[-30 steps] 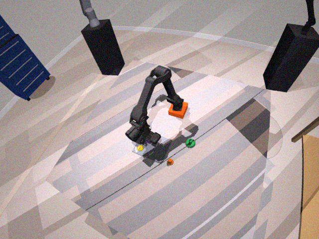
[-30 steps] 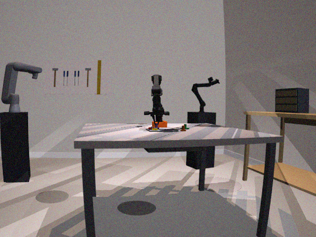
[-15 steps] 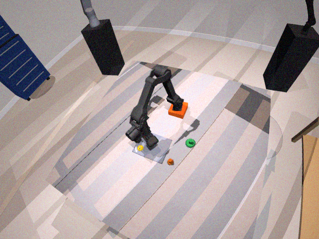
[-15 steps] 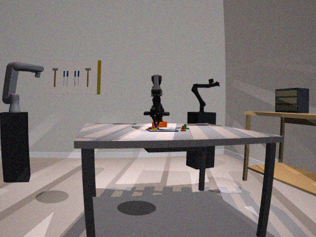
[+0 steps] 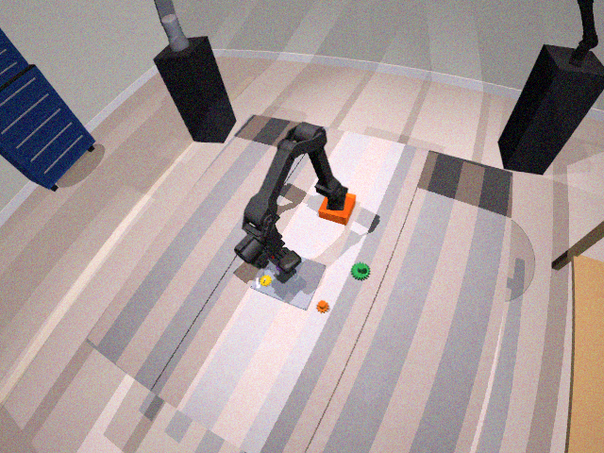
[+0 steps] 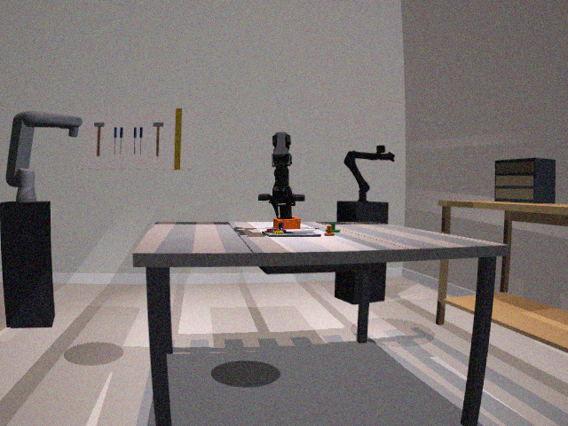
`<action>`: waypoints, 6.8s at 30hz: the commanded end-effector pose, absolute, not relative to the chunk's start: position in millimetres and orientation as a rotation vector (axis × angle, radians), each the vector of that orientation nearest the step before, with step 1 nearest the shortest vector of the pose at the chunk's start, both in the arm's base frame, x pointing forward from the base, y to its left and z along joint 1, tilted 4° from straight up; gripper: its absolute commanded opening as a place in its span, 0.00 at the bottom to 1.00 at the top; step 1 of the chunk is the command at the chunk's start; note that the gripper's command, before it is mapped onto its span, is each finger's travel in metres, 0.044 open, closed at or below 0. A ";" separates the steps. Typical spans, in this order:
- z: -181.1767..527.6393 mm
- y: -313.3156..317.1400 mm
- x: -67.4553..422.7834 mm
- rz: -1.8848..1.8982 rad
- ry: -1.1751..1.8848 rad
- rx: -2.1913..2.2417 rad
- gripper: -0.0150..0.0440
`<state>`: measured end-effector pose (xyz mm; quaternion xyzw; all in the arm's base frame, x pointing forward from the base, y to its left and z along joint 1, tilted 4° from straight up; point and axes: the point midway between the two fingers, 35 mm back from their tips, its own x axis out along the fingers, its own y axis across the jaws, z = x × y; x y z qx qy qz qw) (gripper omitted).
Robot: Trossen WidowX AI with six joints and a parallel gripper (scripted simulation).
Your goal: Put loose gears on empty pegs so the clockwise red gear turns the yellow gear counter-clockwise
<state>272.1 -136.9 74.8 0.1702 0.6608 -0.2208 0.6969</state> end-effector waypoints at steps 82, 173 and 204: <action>29.4 28.1 385.4 -0.902 1.304 0.846 0.37; 154.2 -15.5 369.8 -0.903 1.303 0.844 0.25; 123.1 -95.4 343.5 -0.909 1.301 0.837 0.25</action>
